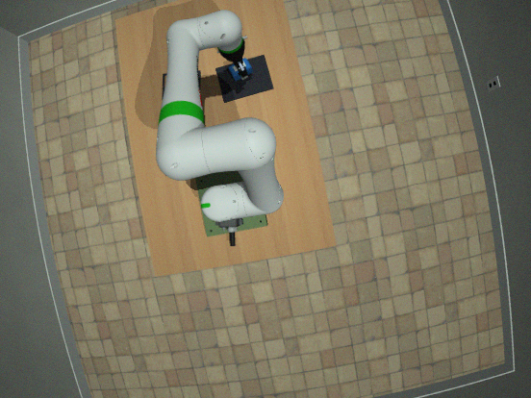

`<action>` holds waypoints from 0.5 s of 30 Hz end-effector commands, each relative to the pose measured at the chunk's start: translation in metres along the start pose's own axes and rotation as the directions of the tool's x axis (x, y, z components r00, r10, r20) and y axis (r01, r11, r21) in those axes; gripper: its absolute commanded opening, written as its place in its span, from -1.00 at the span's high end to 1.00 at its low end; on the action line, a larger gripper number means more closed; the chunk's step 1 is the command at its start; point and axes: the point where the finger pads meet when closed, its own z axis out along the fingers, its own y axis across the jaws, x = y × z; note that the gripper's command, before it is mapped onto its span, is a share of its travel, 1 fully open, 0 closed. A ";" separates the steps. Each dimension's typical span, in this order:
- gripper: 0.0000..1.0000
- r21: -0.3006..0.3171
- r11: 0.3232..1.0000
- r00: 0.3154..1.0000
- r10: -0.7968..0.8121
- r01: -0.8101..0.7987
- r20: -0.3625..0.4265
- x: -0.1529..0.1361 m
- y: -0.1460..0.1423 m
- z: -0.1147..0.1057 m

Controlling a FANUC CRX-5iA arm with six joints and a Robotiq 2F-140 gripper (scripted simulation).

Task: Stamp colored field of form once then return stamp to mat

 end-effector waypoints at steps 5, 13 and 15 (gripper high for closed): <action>0.61 0.000 0.996 0.996 -0.094 0.094 0.000 0.005 0.002 0.000; 0.61 0.000 0.937 0.937 -0.348 0.348 0.000 0.018 0.009 0.000; 0.61 0.000 0.918 0.918 -0.397 0.397 0.000 0.021 0.010 0.000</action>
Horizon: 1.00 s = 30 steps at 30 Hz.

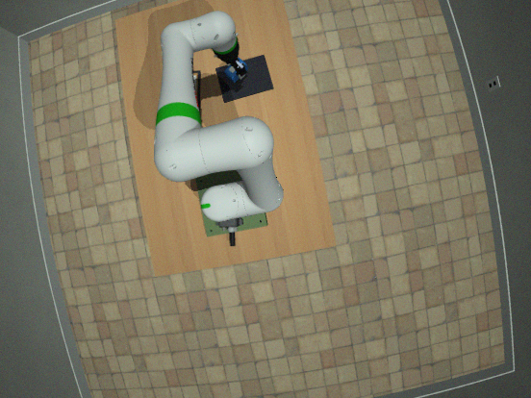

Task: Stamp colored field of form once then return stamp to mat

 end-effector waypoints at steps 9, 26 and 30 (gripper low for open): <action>0.61 -0.003 0.817 0.817 -0.576 0.576 0.000 0.032 0.027 -0.001; 0.61 0.021 0.084 0.084 -0.996 0.996 -0.002 0.107 0.074 -0.002; 0.61 0.027 -0.133 -0.133 -0.991 0.991 -0.007 0.130 0.086 -0.002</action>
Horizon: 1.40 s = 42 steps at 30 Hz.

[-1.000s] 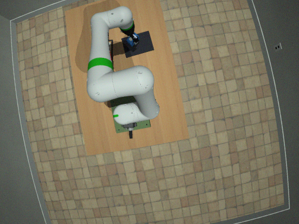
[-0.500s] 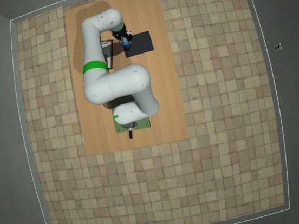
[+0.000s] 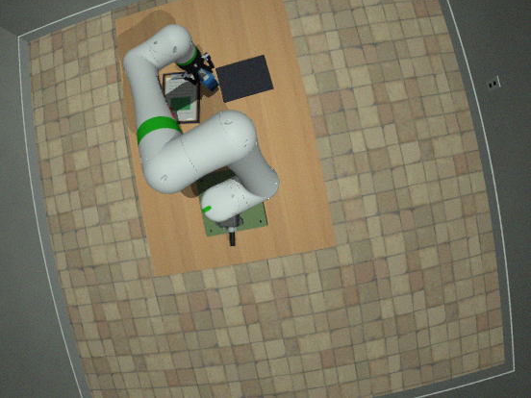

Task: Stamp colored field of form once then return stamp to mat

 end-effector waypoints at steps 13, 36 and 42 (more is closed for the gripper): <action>0.61 0.020 0.625 0.625 -0.780 0.780 -0.002 -0.028 0.087 -0.004; 0.61 0.020 -0.445 -0.443 -0.894 0.895 -0.067 -0.037 0.155 -0.007; 0.61 0.002 -0.711 -0.709 -0.701 0.703 -0.084 -0.038 0.160 -0.007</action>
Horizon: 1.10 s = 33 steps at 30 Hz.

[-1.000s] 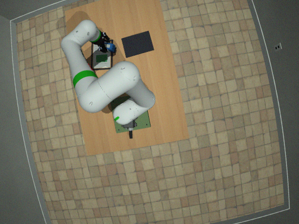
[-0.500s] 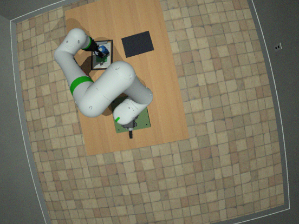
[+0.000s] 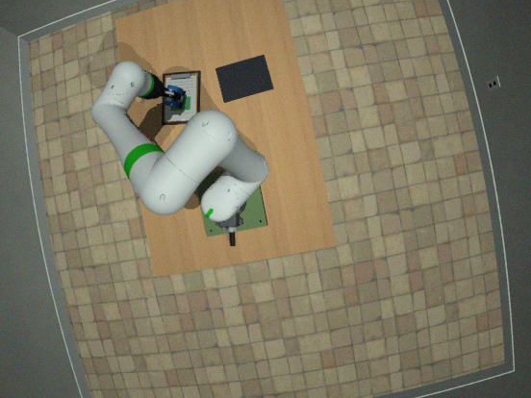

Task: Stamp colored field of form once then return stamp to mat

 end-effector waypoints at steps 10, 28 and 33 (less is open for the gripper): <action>0.61 0.025 0.749 0.749 -0.662 0.662 -0.018 -0.004 -0.003 -0.001; 0.61 0.043 0.059 0.061 -0.997 0.997 -0.040 -0.006 -0.004 0.009; 0.61 0.078 -0.187 -0.183 -0.982 0.979 -0.050 -0.007 -0.004 0.018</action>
